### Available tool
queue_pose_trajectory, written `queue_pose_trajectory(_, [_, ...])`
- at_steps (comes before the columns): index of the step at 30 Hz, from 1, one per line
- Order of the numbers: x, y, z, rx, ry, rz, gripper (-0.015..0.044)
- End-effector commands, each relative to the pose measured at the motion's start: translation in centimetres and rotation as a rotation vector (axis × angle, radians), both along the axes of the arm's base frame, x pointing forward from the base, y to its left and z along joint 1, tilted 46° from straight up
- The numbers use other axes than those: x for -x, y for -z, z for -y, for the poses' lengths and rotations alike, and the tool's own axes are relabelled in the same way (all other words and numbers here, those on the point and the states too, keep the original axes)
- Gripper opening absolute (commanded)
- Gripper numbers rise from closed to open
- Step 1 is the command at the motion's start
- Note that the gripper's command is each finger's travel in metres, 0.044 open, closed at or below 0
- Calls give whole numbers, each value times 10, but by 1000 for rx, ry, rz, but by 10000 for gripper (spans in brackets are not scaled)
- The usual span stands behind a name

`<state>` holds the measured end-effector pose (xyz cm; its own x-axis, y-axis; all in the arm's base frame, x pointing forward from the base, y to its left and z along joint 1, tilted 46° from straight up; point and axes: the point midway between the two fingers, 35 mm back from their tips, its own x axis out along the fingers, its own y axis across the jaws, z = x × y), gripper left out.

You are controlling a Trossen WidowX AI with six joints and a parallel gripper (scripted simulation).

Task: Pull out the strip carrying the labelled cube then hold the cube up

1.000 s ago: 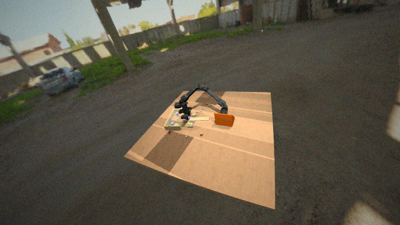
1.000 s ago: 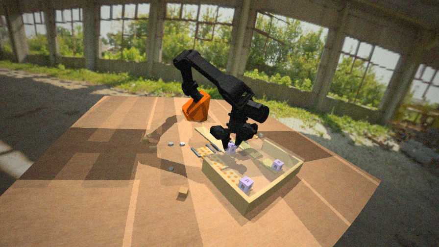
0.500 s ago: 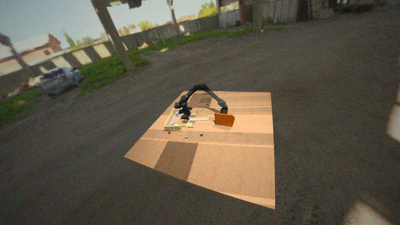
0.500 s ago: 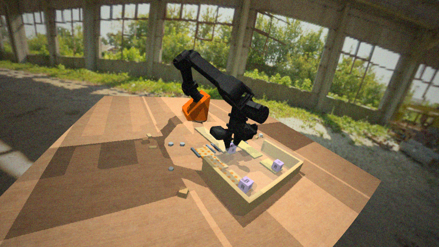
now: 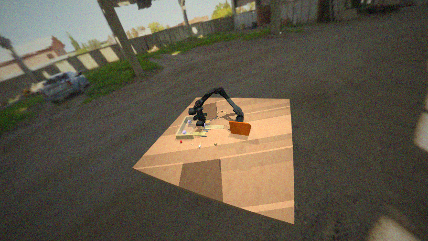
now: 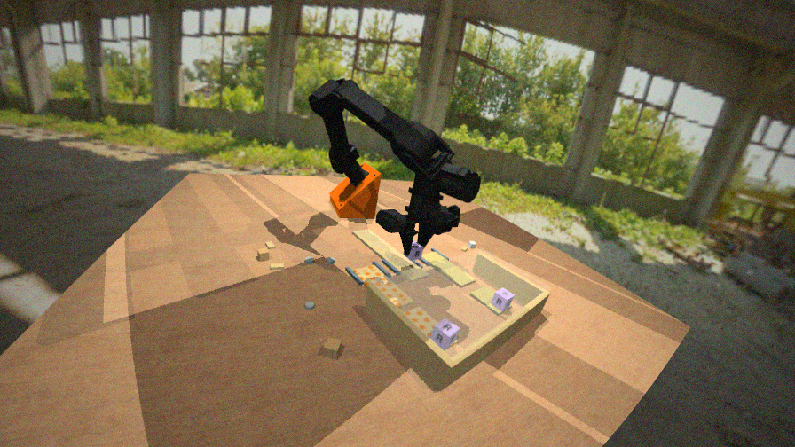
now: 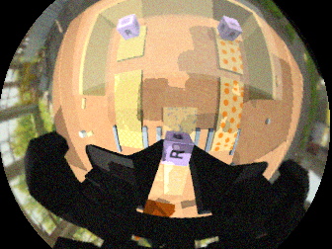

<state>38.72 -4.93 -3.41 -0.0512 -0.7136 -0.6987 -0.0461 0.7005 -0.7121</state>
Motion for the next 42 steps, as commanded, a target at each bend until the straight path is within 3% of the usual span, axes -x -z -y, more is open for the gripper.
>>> queue_pose_trajectory(1, [20, -9, -10, -2, 4, -3, 0])
queue_pose_trajectory(26, [85, -12, -16, -2, 3, -7, 0])
queue_pose_trajectory(42, [84, -37, -42, -3, 3, -7, 0])
